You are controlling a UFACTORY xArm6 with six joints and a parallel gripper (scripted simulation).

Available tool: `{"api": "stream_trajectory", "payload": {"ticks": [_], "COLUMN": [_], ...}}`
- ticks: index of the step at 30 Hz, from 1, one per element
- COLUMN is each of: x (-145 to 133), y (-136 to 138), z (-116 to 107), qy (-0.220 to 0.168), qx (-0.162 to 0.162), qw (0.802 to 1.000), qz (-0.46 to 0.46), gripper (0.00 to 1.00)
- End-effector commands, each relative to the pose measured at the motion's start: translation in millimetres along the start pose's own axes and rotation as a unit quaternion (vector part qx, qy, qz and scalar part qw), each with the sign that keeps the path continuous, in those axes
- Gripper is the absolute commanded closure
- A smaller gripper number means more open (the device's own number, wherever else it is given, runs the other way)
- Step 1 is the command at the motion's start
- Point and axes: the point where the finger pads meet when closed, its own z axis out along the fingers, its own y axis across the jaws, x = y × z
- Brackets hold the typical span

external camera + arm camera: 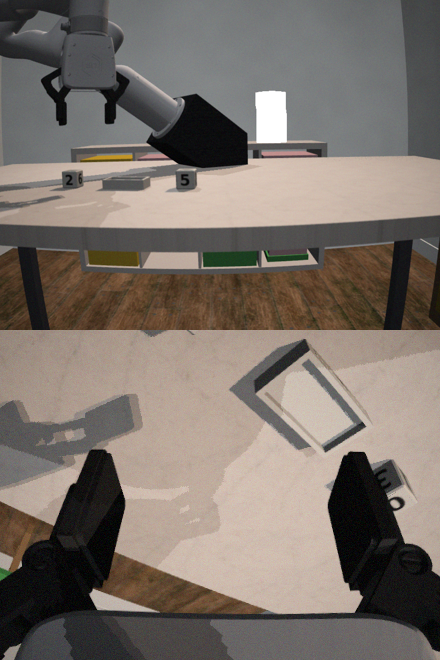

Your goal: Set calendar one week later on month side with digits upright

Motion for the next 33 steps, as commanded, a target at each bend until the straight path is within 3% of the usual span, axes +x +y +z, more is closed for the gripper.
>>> {"api": "stream_trajectory", "payload": {"ticks": [1,9,10,17,24,26,28,33], "x": [-10,-22,-28,-39,-53,-53,-59,-67], "y": [5,14,18,28,41,41,49,58], "z": [-1,-1,-2,-2,-1,-1,0,0], "qy": [0.0,-0.001,-0.001,-0.002,-0.002,-0.002,-0.002,-0.003], "qx": [-0.003,-0.002,-0.002,-0.002,-0.002,-0.002,-0.002,-0.002], "qw": [0.996,0.981,0.97,0.939,0.884,0.884,0.851,0.806], "qz": [-0.086,-0.195,-0.245,-0.344,-0.468,-0.468,-0.524,-0.591], "gripper": [0.0,0.0,0.0,0.0,0.0,0.0,0.0,0.0]}}
